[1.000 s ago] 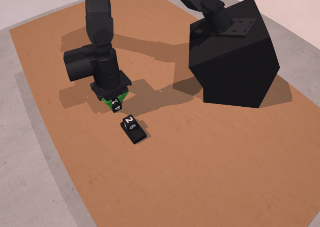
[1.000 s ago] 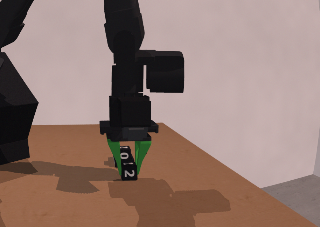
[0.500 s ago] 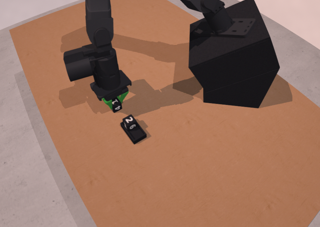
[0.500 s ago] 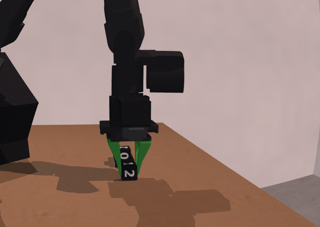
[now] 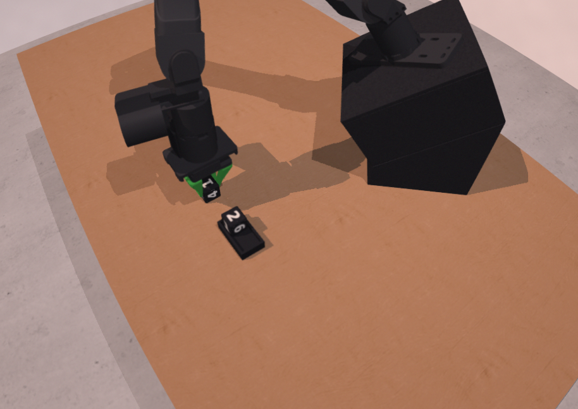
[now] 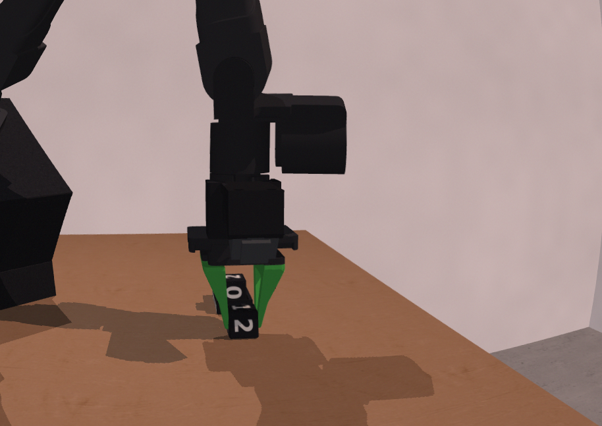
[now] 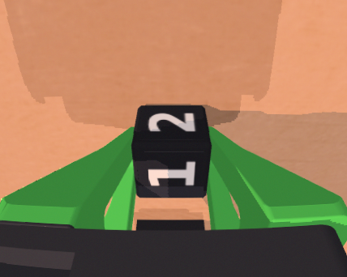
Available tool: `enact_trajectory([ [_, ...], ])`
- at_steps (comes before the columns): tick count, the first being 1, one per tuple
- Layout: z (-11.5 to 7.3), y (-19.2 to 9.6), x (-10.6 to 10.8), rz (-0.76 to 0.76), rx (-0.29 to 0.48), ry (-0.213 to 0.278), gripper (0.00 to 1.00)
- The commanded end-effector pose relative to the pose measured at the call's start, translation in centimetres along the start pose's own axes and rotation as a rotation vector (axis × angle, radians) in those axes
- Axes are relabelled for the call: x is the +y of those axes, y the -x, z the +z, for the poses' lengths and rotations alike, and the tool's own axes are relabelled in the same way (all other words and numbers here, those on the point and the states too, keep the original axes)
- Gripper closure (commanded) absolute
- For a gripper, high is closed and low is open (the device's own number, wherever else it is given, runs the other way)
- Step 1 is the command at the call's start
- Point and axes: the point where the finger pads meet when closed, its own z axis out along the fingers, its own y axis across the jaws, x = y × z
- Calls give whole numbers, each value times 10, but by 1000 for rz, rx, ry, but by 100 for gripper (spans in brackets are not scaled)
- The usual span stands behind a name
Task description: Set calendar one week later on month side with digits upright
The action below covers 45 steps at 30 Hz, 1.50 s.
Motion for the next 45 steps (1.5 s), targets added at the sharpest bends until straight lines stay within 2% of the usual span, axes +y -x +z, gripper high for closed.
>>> enact_trajectory([
  [1,-7,7,14,5,-20,39,74],
  [10,-7,7,14,5,-20,39,71],
  [14,-7,7,14,5,-20,39,63],
  [19,-7,7,14,5,-20,39,59],
  [20,-7,7,14,5,-20,39,55],
  [31,-7,7,14,5,-20,40,55],
  [40,-23,-1,-2,-6,-6,3,55],
  [43,-28,0,1,-4,-7,10,55],
  [44,-36,3,11,4,-11,31,55],
  [45,-41,3,12,5,-12,33,55],
])
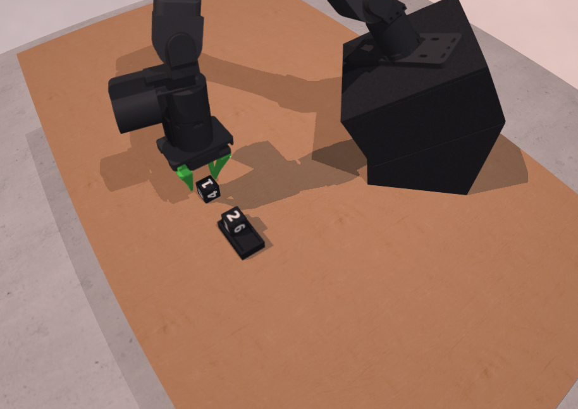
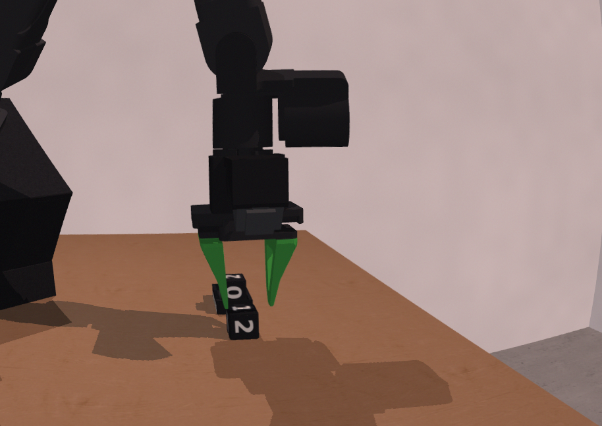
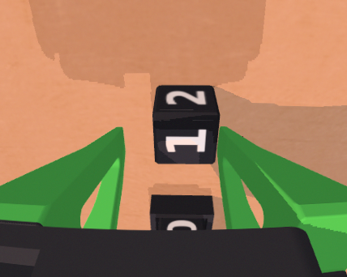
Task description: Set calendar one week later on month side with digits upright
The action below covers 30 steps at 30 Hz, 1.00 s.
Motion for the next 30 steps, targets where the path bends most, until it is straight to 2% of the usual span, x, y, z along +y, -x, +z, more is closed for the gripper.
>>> enact_trajectory([
  [1,-24,2,9,4,-11,13,55],
  [7,-57,2,9,5,-10,14,55],
  [11,-72,2,8,5,-9,14,55],
  [15,-77,2,8,5,-9,14,55],
  [16,-70,-4,-8,-11,-3,-27,55],
  [19,-74,-2,-4,-6,-5,-14,55],
  [20,-74,-2,-4,-6,-5,-14,0],
  [30,-74,-2,-4,-7,-5,-14,0],
])
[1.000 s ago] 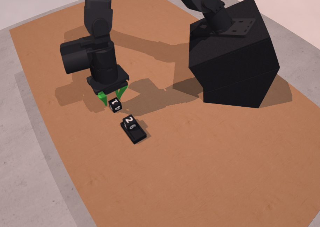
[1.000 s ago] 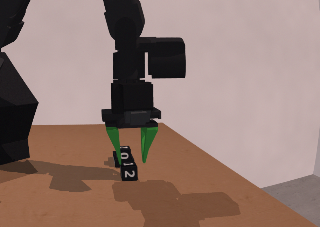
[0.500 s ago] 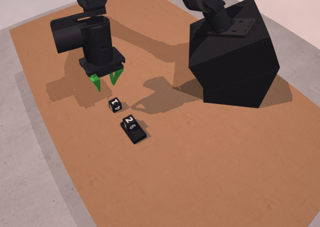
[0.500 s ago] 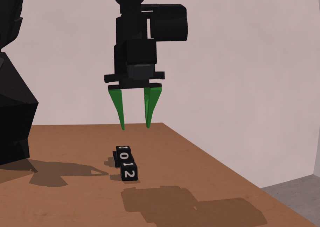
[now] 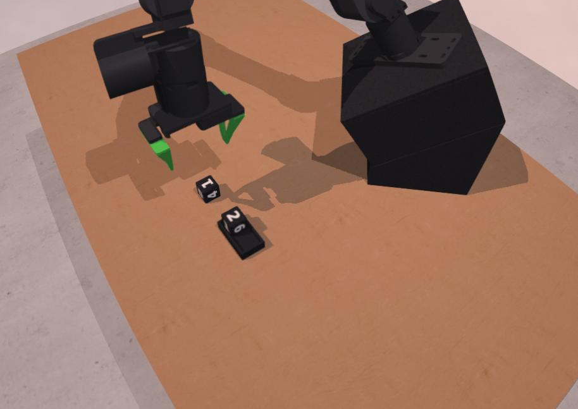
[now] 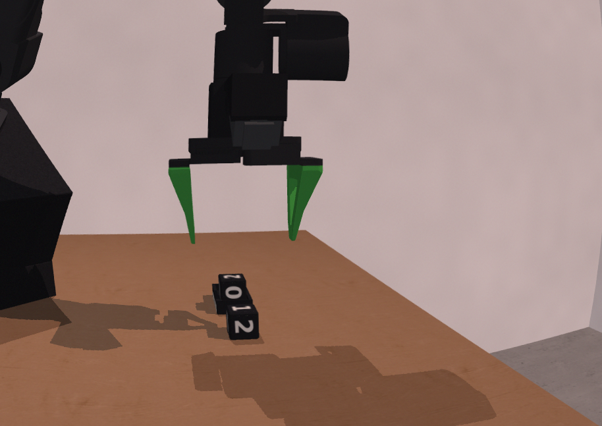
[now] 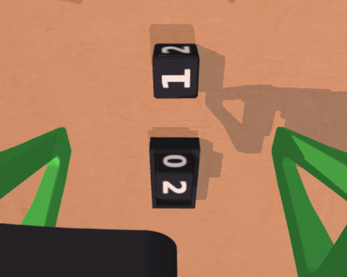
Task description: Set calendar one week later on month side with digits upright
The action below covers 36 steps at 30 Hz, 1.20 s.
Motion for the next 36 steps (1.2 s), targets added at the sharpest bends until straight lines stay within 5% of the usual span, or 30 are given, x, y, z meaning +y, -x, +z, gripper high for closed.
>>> enact_trajectory([
  [1,-7,-1,-2,-5,-8,4,0],
  [10,-5,-2,-3,-7,-7,-2,0],
  [12,5,-21,-12,-20,-2,-40,0],
  [17,4,-90,-12,-10,-11,-15,0],
  [19,4,-90,-12,-10,-11,-15,0],
  [21,-11,-90,8,19,-3,39,0],
  [22,-9,-85,13,44,-8,50,55],
  [36,-6,-91,2,9,-7,20,55],
])
